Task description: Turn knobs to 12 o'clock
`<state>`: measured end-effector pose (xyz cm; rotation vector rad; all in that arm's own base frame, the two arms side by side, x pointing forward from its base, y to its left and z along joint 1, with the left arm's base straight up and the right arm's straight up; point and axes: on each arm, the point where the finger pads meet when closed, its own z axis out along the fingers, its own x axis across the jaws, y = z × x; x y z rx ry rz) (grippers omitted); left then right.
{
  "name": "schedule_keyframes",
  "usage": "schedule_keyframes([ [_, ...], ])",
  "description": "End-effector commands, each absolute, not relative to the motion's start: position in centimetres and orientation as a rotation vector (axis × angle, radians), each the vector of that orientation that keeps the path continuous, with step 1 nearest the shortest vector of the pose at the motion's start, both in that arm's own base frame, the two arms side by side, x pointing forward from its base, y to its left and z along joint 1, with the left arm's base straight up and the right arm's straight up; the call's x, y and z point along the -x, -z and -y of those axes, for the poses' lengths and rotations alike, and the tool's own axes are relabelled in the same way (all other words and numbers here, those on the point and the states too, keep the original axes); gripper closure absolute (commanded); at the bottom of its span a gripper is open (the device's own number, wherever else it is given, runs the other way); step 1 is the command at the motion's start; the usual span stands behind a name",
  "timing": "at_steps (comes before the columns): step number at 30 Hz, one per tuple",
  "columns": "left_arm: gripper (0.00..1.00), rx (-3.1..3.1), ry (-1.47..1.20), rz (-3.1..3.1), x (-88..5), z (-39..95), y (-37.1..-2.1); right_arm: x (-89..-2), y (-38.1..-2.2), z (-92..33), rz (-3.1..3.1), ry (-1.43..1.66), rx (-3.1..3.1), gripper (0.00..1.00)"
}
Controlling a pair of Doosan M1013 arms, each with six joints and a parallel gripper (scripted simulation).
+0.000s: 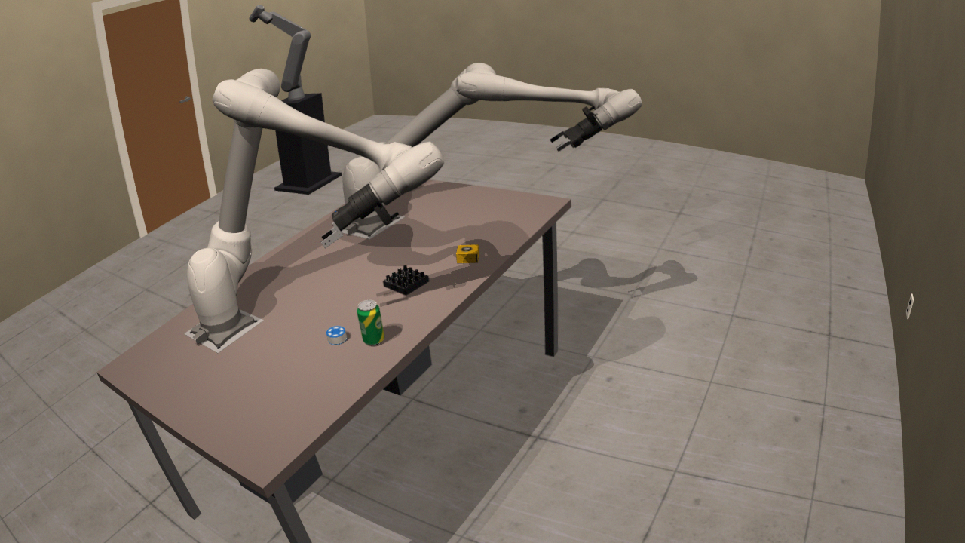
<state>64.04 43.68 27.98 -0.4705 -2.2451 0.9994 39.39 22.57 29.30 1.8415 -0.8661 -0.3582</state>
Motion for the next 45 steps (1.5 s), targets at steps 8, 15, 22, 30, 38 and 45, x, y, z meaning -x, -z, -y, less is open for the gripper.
schedule_keyframes([
  [8,0.00,0.471,-0.997,2.247,-64.0,-43.7,-28.1,-39.4,-29.4,-22.6,0.867,0.358,-1.843,0.00],
  [15,0.00,0.471,-0.997,2.247,-64.0,-43.7,-28.1,-39.4,-29.4,-22.6,0.867,0.358,-1.843,0.00],
  [22,0.00,0.471,-0.997,2.247,-64.0,-43.7,-28.1,-39.4,-29.4,-22.6,0.867,0.359,-1.843,0.00],
  [30,0.00,0.471,-0.997,2.247,-64.0,-43.7,-28.1,-39.5,-29.3,-22.3,0.865,0.369,-1.846,0.00],
  [38,0.00,0.471,-0.997,2.247,-64.0,-43.7,-28.1,-39.7,-29.2,-21.9,0.860,0.389,-1.853,0.00],
  [45,0.00,0.471,-0.997,2.247,-64.0,-43.7,-28.1,-40.1,-28.9,-20.8,0.851,0.433,-1.868,0.00],
])
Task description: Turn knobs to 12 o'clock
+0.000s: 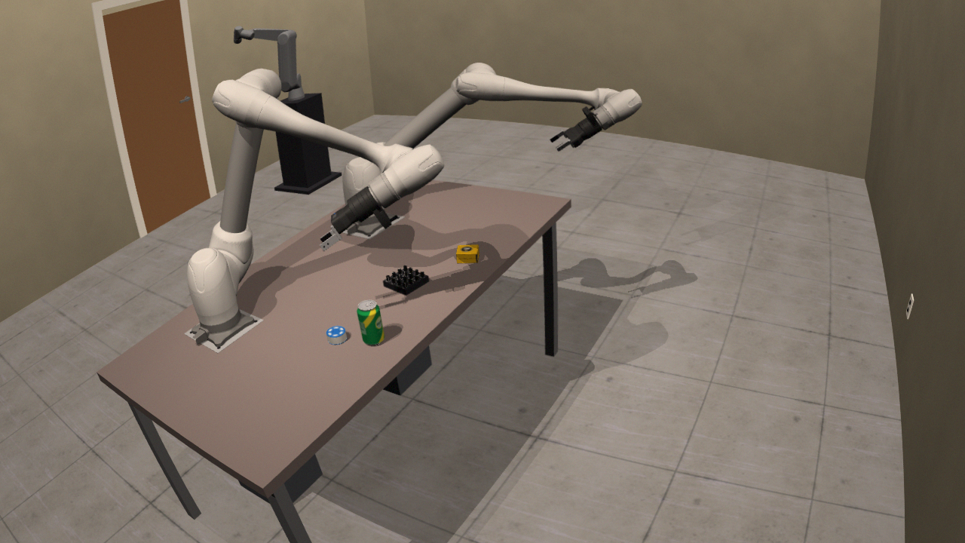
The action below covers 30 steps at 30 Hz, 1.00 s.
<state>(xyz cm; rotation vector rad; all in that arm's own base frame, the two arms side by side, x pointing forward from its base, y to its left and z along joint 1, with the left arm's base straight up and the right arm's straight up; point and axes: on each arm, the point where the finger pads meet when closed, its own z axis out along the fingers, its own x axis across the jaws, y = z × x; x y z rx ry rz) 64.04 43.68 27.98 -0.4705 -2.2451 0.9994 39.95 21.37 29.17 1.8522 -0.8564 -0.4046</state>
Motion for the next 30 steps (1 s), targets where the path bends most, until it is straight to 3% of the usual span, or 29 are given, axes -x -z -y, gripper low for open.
schedule_keyframes([
  [1,0.00,0.471,-0.997,2.247,-64.0,-43.7,-28.1,-40.1,-28.9,-20.6,0.850,0.441,-1.871,0.00],
  [30,0.00,0.471,-0.997,2.247,-64.0,-43.7,-28.1,-42.2,-26.8,-11.5,0.776,0.801,-2.027,0.00],
])
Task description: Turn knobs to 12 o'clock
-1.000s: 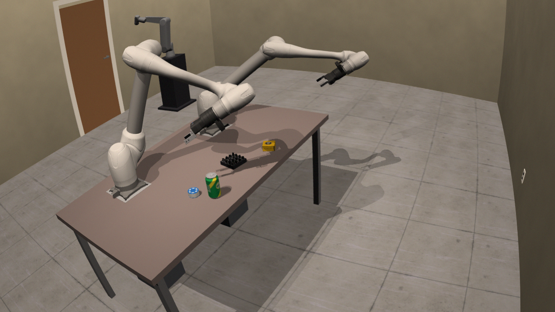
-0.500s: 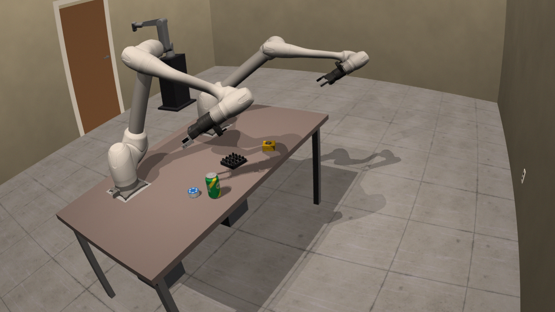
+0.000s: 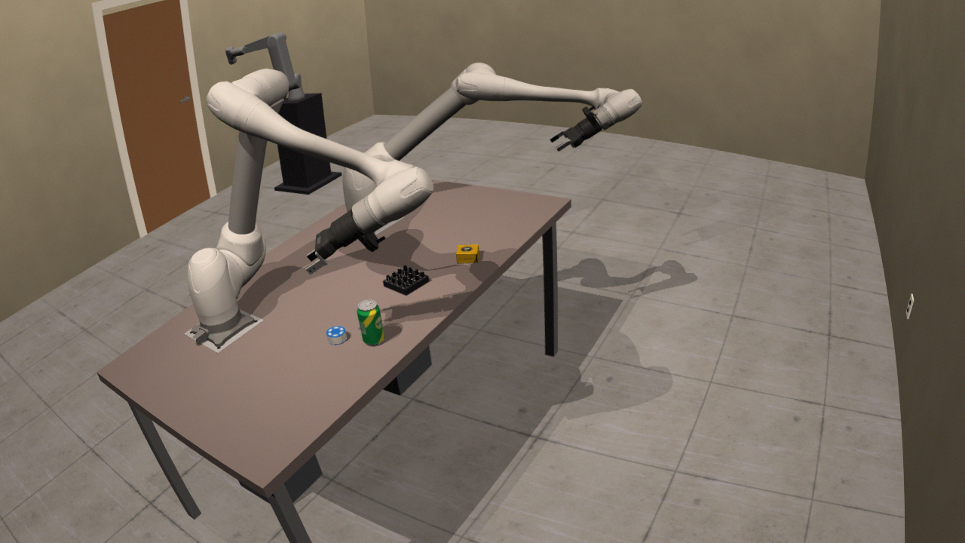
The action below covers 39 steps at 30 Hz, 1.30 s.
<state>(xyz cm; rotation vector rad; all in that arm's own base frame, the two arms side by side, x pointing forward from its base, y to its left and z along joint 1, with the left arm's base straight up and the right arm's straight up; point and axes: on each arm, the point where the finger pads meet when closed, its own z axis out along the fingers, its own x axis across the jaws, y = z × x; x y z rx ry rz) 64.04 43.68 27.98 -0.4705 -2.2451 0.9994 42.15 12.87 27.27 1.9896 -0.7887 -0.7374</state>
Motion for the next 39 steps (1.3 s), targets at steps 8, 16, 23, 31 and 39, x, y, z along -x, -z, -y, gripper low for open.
schedule_keyframes([
  [8,0.00,0.471,-0.997,2.247,-64.0,-43.7,-28.1,-42.5,-25.9,-6.9,0.740,0.965,-2.124,0.00],
  [16,0.00,0.471,-0.997,2.247,-64.0,-43.7,-28.1,-42.3,-25.2,-3.0,0.710,1.092,-2.215,0.00],
  [23,0.00,0.471,-0.997,2.247,-64.0,-43.7,-28.1,-41.5,-24.4,1.9,0.670,1.234,-2.345,0.00],
  [31,0.00,0.471,-0.997,2.247,-64.0,-43.7,-28.1,-40.3,-23.7,6.1,0.632,1.340,-2.477,0.00],
  [39,0.00,0.471,-0.997,2.247,-64.0,-43.7,-28.1,-37.9,-22.8,11.7,0.574,1.443,-2.682,0.00],
])
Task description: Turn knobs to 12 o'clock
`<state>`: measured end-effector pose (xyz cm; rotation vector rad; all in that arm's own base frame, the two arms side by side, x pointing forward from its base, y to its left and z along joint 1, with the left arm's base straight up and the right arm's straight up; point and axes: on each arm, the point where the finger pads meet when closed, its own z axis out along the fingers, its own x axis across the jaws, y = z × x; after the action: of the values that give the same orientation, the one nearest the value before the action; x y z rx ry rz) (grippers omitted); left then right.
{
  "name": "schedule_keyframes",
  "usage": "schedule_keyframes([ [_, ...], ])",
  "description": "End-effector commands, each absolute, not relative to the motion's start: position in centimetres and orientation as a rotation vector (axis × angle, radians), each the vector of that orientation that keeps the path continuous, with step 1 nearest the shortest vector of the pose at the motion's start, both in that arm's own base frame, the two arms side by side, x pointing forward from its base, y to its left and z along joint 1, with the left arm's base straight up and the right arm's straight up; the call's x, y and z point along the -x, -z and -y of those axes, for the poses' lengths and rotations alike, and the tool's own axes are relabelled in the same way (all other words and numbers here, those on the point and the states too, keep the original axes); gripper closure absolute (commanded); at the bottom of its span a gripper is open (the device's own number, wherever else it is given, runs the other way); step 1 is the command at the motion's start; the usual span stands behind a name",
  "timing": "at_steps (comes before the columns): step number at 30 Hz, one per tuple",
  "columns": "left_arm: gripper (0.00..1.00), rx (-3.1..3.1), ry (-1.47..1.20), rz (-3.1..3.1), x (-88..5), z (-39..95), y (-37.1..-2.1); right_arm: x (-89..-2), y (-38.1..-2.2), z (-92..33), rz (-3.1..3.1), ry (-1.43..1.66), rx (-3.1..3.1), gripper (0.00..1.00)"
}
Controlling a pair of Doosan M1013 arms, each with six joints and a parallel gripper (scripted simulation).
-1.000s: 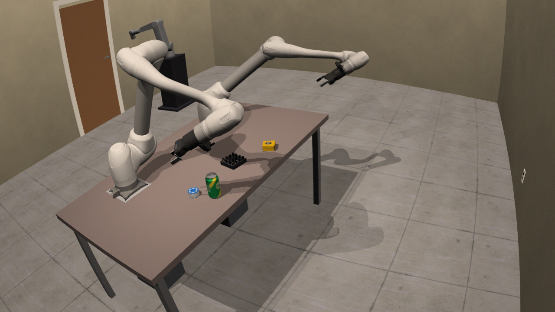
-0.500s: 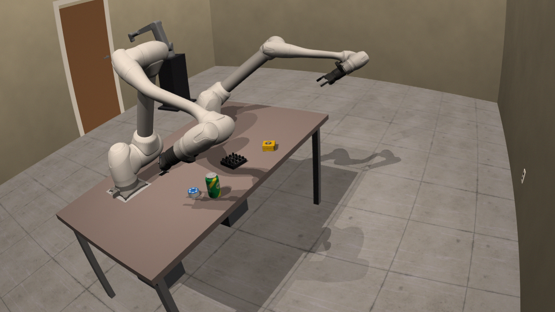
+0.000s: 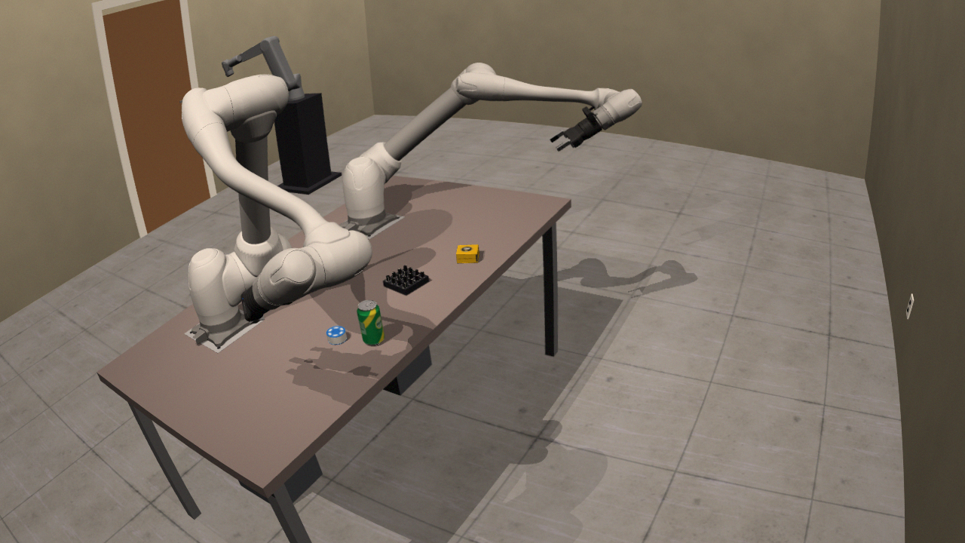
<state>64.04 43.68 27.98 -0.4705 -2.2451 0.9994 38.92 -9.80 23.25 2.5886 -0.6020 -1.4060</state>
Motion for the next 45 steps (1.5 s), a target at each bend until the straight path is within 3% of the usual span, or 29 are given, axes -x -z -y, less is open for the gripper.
schedule_keyframes([
  [1,0.00,0.471,-0.997,2.247,-64.0,-43.7,-28.1,-37.6,-22.7,12.4,0.566,1.451,-2.710,0.00],
  [22,0.00,0.471,-0.997,2.247,-64.0,-43.7,-28.1,-29.6,-20.9,22.5,0.403,1.413,-3.223,0.00],
  [45,0.00,0.471,-0.997,2.247,-64.0,-43.7,-28.1,-18.0,-18.7,29.7,0.146,0.898,-3.744,0.00],
])
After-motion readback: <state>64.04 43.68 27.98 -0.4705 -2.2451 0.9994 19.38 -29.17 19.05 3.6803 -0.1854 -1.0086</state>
